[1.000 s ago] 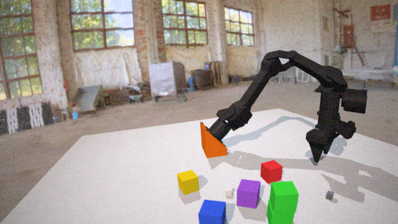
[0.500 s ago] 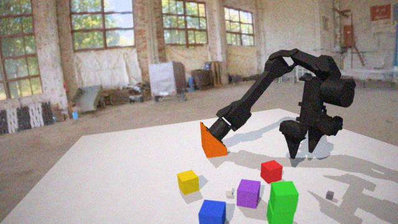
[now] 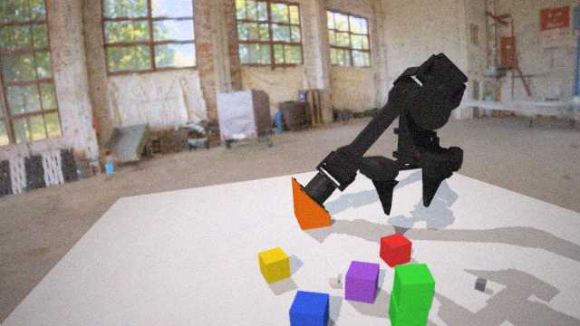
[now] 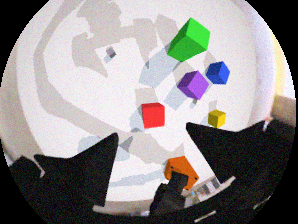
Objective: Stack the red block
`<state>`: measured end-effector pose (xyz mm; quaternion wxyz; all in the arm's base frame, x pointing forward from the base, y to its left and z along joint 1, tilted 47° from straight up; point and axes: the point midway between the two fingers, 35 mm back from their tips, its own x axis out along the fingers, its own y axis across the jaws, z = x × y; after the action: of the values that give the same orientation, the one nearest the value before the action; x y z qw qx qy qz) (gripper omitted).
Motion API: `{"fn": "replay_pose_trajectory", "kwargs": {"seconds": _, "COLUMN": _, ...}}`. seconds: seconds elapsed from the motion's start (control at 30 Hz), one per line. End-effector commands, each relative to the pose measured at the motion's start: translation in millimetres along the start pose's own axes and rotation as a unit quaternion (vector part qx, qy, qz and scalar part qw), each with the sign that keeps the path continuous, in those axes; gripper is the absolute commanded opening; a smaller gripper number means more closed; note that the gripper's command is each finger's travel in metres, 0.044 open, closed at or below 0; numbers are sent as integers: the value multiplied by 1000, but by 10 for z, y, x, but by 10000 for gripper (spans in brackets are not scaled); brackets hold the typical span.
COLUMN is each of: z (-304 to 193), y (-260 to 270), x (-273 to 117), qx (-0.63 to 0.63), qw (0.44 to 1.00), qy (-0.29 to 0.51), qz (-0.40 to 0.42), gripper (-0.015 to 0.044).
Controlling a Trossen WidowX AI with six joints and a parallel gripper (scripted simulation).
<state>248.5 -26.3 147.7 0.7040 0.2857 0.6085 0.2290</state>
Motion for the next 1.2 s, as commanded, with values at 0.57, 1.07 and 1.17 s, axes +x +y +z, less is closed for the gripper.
{"fn": "replay_pose_trajectory", "kwargs": {"seconds": 0.57, "z": -91, "y": -135, "x": 455, "qx": 24, "qw": 999, "qy": -10, "qz": 29, "gripper": 440}}
{"fn": "replay_pose_trajectory", "kwargs": {"seconds": 1.07, "z": -75, "y": -136, "x": 603, "qx": 24, "qw": 999, "qy": -10, "qz": 29, "gripper": 440}}
{"fn": "replay_pose_trajectory", "kwargs": {"seconds": 1.17, "z": -72, "y": -134, "x": 652, "qx": 24, "qw": 999, "qy": -10, "qz": 28, "gripper": 440}}
